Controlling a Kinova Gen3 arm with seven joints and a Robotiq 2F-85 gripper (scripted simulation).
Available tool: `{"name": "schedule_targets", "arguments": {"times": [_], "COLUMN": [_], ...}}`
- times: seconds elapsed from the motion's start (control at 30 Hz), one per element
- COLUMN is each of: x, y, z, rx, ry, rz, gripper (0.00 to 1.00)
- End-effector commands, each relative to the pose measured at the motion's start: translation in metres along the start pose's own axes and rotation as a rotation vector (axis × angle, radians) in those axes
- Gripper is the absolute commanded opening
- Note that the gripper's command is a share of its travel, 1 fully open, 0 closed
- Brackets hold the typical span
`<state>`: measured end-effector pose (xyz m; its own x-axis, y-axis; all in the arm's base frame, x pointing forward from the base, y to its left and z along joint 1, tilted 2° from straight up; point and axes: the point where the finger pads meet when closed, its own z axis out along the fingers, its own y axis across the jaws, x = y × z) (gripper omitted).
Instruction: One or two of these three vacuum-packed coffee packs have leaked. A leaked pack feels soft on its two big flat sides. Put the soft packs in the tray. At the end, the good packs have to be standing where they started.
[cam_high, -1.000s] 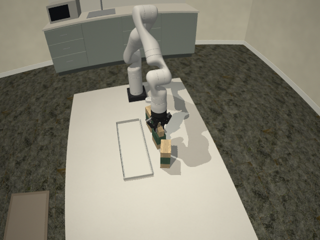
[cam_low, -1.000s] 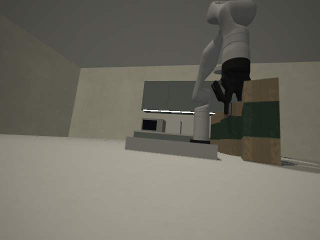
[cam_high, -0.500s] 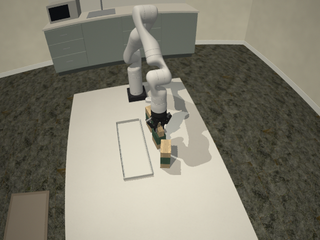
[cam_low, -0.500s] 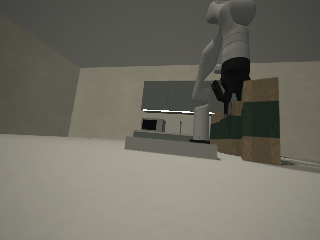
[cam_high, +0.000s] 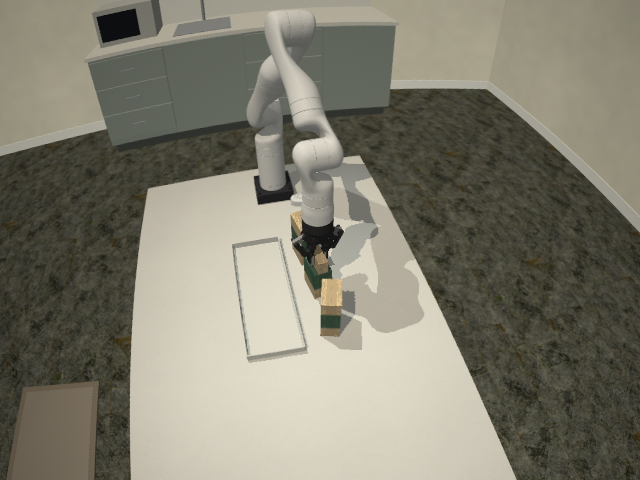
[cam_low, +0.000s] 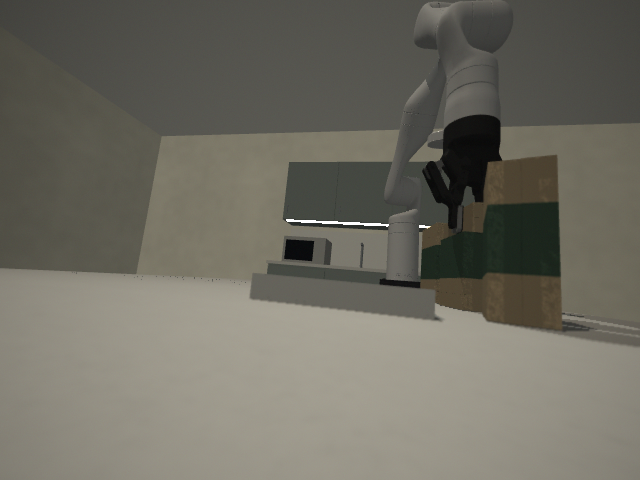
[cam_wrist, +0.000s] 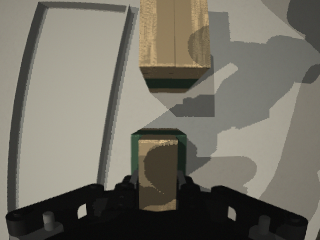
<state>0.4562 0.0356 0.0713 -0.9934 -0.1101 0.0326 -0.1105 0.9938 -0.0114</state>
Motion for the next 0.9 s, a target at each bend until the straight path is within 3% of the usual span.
{"name": "schedule_targets", "arguments": {"times": [0.0,0.47,0.87], "x": [0.0,0.0,0.0], "y": [0.0,0.0,0.0], "z": [0.001,-0.002,-0.031], "rx": [0.0,0.0,0.0], "ry": [0.001,0.001,0.001], "rz": [0.0,0.0,0.0], "gripper": [0.25,0.25,0.25]}}
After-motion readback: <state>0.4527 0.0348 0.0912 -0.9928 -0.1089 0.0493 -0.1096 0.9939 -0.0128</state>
